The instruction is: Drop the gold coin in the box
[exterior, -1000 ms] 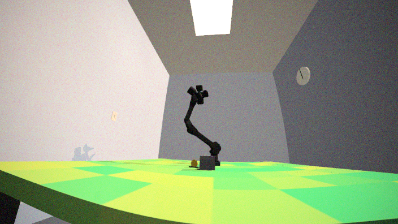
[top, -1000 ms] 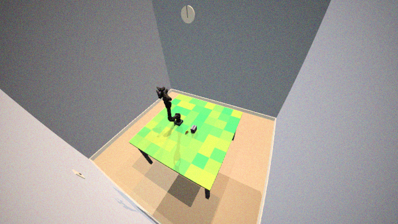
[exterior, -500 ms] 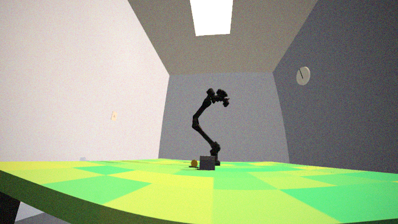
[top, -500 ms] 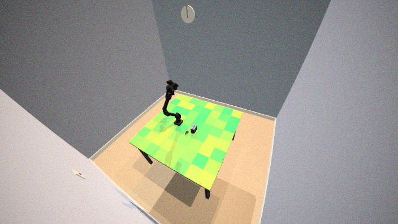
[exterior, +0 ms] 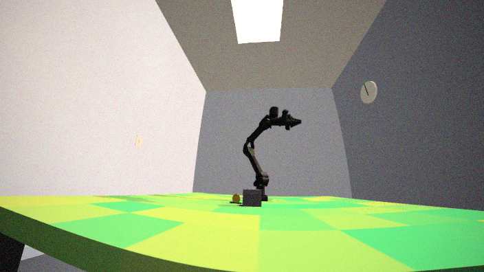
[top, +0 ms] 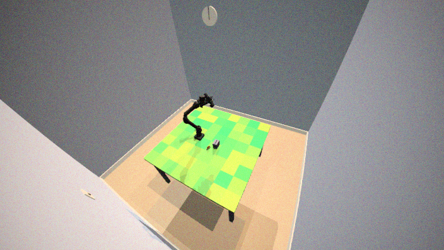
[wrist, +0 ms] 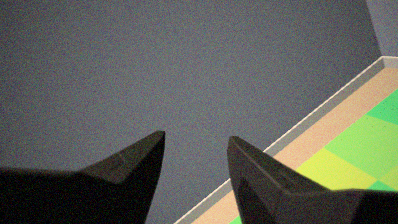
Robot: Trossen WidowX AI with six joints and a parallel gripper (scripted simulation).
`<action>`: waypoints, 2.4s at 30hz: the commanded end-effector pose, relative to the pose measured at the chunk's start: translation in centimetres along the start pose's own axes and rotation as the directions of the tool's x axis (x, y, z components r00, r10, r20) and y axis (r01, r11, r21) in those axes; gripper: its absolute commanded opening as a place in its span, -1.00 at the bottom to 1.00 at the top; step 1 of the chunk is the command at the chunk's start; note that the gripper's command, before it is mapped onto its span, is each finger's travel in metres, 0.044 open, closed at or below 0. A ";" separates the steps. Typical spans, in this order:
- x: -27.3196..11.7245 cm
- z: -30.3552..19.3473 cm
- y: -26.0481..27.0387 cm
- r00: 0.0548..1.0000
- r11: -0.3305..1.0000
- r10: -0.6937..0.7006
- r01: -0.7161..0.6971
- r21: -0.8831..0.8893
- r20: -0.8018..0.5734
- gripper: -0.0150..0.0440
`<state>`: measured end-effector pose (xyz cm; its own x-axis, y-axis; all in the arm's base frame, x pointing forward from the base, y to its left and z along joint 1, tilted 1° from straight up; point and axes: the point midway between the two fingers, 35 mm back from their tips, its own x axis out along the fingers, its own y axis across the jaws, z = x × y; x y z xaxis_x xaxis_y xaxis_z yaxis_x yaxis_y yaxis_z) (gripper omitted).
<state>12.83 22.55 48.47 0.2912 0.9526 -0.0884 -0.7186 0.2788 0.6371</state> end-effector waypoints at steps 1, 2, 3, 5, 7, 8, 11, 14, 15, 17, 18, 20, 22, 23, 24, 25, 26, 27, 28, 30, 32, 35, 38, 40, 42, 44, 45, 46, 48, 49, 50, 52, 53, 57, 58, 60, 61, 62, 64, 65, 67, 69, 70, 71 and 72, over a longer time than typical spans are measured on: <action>1.0 0.6 -6.1 0.979 0.970 -0.201 0.201 -0.138 0.008 0.05; 1.0 0.7 -7.9 0.966 0.951 -0.257 0.254 -0.176 0.008 0.05; 1.0 0.9 -9.6 0.951 0.928 -0.310 0.305 -0.214 0.007 0.05; 0.5 1.0 -13.1 0.911 0.873 -0.413 0.396 -0.286 0.000 0.05; -0.3 1.0 -16.4 0.862 0.809 -0.507 0.471 -0.352 -0.013 0.05; -0.8 0.9 -18.0 0.834 0.775 -0.551 0.502 -0.385 -0.022 0.05; -2.8 0.5 -22.6 0.741 0.670 -0.670 0.569 -0.477 -0.058 0.05; -5.4 -0.3 -26.9 0.636 0.574 -0.764 0.594 -0.563 -0.109 0.05; -6.5 -0.6 -28.3 0.597 0.545 -0.791 0.594 -0.592 -0.130 0.05; -8.8 -1.5 -30.9 0.519 0.497 -0.836 0.580 -0.646 -0.177 0.05; -10.0 -2.0 -32.1 0.480 0.479 -0.853 0.567 -0.670 -0.204 0.05; -12.5 -3.2 -34.3 0.404 0.458 -0.876 0.530 -0.713 -0.263 0.05; -15.1 -4.7 -36.1 0.332 0.456 -0.885 0.484 -0.747 -0.326 0.05; -16.4 -5.4 -36.9 0.298 0.462 -0.885 0.458 -0.759 -0.358 0.05; -17.7 -6.3 -37.6 0.266 0.473 -0.881 0.430 -0.769 -0.392 0.05; -19.1 -7.2 -38.3 0.235 0.489 -0.872 0.399 -0.775 -0.429 0.05; -20.5 -8.1 -38.9 0.205 0.510 -0.860 0.367 -0.778 -0.467 0.05; -21.9 -9.1 -39.4 0.178 0.535 -0.844 0.334 -0.776 -0.506 0.05; -23.2 -10.1 -39.8 0.154 0.564 -0.825 0.300 -0.770 -0.544 0.05; -25.8 -12.3 -40.3 0.117 0.627 -0.777 0.232 -0.744 -0.619 0.05; -28.1 -14.5 -40.5 0.095 0.690 -0.722 0.168 -0.704 -0.685 0.05; -29.6 -16.3 -40.2 0.087 0.737 -0.675 0.118 -0.666 -0.732 0.05; -29.5 -17.3 -39.3 0.087 0.744 -0.668 0.111 -0.659 -0.739 0.05; -29.5 -17.3 -39.3 0.087 0.744 -0.668 0.111 -0.659 -0.739 0.05; -29.5 -17.5 -39.4 0.087 0.744 -0.668 0.111 -0.659 -0.739 0.05; -29.4 -18.5 -40.6 0.087 0.744 -0.668 0.111 -0.659 -0.739 0.05; -29.3 -19.2 -41.2 0.087 0.744 -0.668 0.111 -0.659 -0.739 0.05; -29.2 -19.7 -41.6 0.087 0.744 -0.668 0.111 -0.659 -0.739 0.05; -29.2 -19.8 -41.7 0.087 0.744 -0.668 0.111 -0.659 -0.739 0.05; -29.2 -19.8 -41.7 0.087 0.744 -0.668 0.111 -0.659 -0.739 0.05; -29.2 -19.9 -41.8 0.087 0.744 -0.668 0.111 -0.659 -0.739 0.05; -29.1 -20.5 -42.5 0.087 0.744 -0.668 0.111 -0.659 -0.739 0.05; -29.1 -20.7 -42.8 0.087 0.744 -0.668 0.111 -0.659 -0.739 0.05; -29.1 -20.9 -42.9 0.087 0.744 -0.668 0.111 -0.659 -0.739 0.05; -29.1 -21.0 -43.0 0.087 0.743 -0.668 0.111 -0.659 -0.739 0.05; -29.0 -21.2 -43.3 0.087 0.743 -0.668 0.111 -0.659 -0.739 0.05; -29.0 -21.3 -43.4 0.087 0.743 -0.668 0.111 -0.659 -0.739 0.05; -29.0 -21.4 -43.5 0.087 0.743 -0.668 0.111 -0.659 -0.739 0.05; -29.0 -21.7 -43.7 0.087 0.743 -0.668 0.111 -0.659 -0.739 0.05; -29.0 -21.8 -43.9 0.087 0.743 -0.668 0.111 -0.659 -0.739 0.05; -29.0 -22.0 -44.1 0.087 0.744 -0.668 0.112 -0.659 -0.739 0.05; -28.9 -22.2 -44.3 0.086 0.744 -0.668 0.113 -0.659 -0.739 0.05; -28.9 -22.3 -44.4 0.086 0.744 -0.668 0.113 -0.659 -0.739 0.05; -28.9 -22.5 -44.5 0.086 0.744 -0.668 0.113 -0.659 -0.739 0.05; -28.9 -22.6 -44.7 0.086 0.744 -0.668 0.114 -0.659 -0.739 0.05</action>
<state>22.31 -14.66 5.87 0.0452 -0.0144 -0.9989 -0.9179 0.3940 -0.0472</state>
